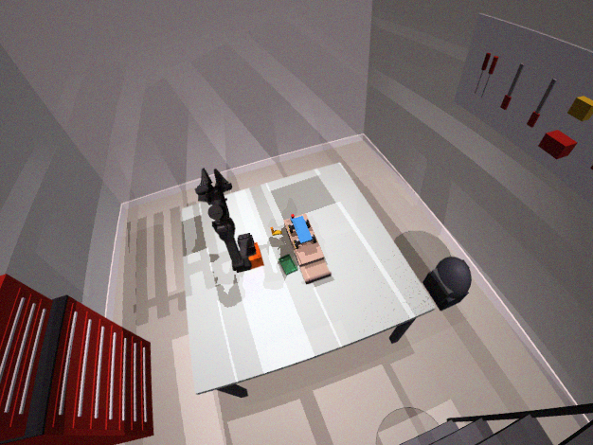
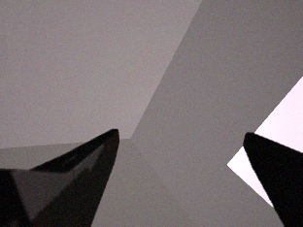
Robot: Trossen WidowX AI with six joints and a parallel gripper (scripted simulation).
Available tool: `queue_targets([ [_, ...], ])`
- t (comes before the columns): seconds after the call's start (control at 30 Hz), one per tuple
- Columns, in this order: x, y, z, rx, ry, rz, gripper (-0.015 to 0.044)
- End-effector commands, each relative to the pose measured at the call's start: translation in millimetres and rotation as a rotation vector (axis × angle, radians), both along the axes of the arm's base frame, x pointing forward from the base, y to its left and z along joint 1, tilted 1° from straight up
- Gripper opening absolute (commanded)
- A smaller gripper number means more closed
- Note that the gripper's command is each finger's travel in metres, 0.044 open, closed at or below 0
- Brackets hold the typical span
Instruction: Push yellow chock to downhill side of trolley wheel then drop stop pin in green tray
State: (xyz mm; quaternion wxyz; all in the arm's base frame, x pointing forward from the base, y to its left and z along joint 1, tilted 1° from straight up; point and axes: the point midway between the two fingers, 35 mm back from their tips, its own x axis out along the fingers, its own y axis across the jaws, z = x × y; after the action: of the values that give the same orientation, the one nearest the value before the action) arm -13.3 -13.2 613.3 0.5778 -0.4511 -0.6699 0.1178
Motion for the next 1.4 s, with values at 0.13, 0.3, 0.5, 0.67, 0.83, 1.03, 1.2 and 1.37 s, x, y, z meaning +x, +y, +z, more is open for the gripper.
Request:
queue_targets([
  [0.13, 17.3, 67.7, -22.0, -0.17, 0.126, -0.002, 0.0269],
  [0.3, 47.5, 141.0, -63.5, -0.369, 0.313, -0.026, 0.019],
  [0.5, 96.7, 213.3, -139.3, -0.602, 0.609, -0.094, 0.019],
  [0.67, 138.4, 247.8, -214.3, -0.761, 0.885, -0.181, 0.019],
  [0.83, 174.4, 258.9, -294.5, -0.885, 1.183, -0.296, 0.019],
  [1.03, 203.1, 245.0, -390.0, -0.987, 1.557, -0.47, 0.019],
  [1.2, 210.9, 215.5, -462.7, -1.031, 1.873, -0.648, 0.019],
  [1.37, 202.5, 175.8, -524.3, -1.04, 2.186, -0.856, 0.019],
])
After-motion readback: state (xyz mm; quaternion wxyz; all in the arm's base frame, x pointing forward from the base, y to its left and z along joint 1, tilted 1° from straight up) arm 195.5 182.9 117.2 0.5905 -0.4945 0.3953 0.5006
